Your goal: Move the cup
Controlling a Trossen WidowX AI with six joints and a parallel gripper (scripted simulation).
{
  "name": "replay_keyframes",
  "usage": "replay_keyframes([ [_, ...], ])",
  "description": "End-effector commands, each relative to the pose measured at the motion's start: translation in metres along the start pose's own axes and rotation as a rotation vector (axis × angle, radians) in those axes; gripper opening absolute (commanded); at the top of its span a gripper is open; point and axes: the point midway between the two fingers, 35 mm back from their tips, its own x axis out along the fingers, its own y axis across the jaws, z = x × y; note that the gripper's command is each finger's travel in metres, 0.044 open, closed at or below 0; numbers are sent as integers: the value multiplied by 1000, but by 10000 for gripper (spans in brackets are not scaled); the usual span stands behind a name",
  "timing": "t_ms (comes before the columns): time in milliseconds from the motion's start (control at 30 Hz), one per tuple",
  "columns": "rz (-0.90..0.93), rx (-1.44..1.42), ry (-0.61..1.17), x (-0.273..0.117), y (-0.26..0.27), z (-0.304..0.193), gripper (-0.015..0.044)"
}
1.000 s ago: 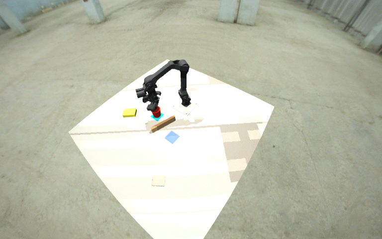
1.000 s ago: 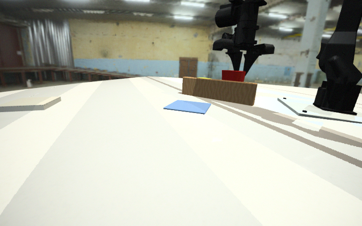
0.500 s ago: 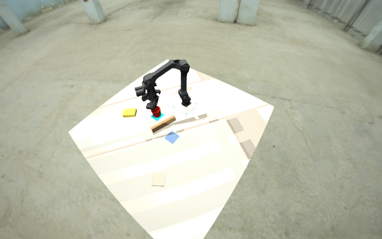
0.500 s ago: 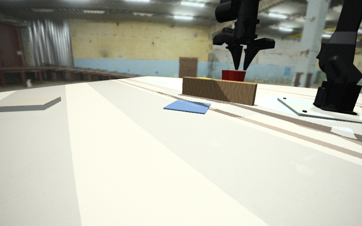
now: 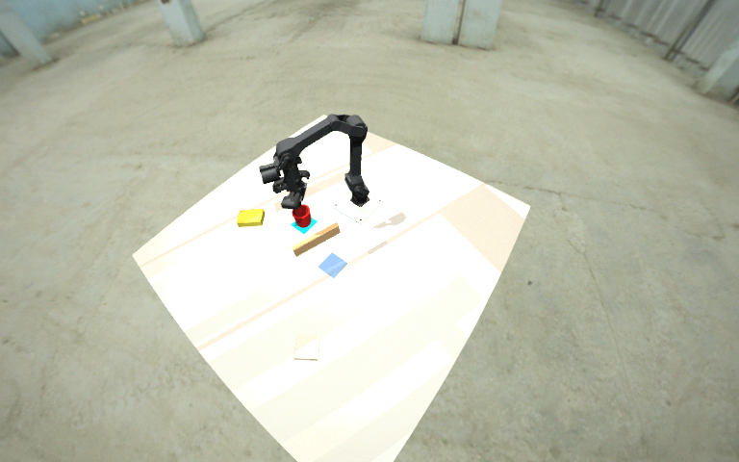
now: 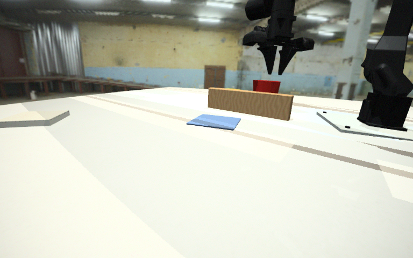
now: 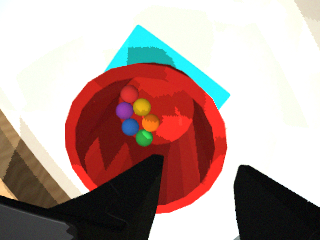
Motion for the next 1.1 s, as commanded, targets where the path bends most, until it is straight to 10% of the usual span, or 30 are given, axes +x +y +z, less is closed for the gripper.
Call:
replay_keyframes([
  [0, 0, 0, 0, 1, 0, 0, 206],
  [300, -1, 0, 0, -4, 0, 0, 440],
  [1067, -4, 3, -2, -63, 3, 3, 440],
])
